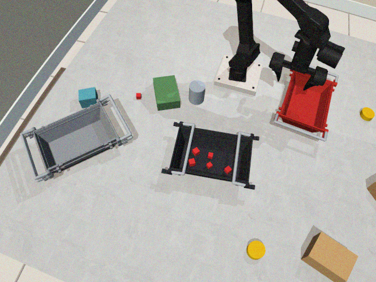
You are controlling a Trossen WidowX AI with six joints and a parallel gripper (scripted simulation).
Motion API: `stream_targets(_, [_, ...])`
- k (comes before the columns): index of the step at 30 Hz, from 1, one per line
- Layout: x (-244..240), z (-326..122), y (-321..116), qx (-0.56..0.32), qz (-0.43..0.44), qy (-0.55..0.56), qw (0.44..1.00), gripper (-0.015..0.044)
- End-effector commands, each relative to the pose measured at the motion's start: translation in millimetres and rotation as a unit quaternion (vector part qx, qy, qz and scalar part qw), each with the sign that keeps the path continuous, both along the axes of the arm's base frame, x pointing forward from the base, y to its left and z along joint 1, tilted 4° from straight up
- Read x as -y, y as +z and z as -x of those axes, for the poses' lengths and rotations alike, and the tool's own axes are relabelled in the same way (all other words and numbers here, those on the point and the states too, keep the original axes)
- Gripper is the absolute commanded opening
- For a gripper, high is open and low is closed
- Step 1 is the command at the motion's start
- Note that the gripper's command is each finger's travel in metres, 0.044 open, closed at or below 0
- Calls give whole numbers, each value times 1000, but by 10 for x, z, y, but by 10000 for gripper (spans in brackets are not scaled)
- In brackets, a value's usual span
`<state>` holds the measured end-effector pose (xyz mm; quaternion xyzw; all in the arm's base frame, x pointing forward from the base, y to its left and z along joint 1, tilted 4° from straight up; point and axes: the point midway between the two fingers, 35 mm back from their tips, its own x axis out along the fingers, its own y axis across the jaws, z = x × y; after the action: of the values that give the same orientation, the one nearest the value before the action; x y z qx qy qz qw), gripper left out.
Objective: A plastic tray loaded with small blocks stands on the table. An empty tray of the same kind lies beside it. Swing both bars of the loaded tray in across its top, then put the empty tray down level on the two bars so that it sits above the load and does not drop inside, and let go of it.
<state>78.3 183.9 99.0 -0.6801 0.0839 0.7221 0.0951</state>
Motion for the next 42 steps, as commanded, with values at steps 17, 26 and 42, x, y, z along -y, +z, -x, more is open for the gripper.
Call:
stream_targets(17, [17,47,-733,-1,3,3,1000,440])
stream_targets(26, [21,51,-756,-1,3,3,1000,396])
stream_targets(42, [21,51,-756,-1,3,3,1000,201])
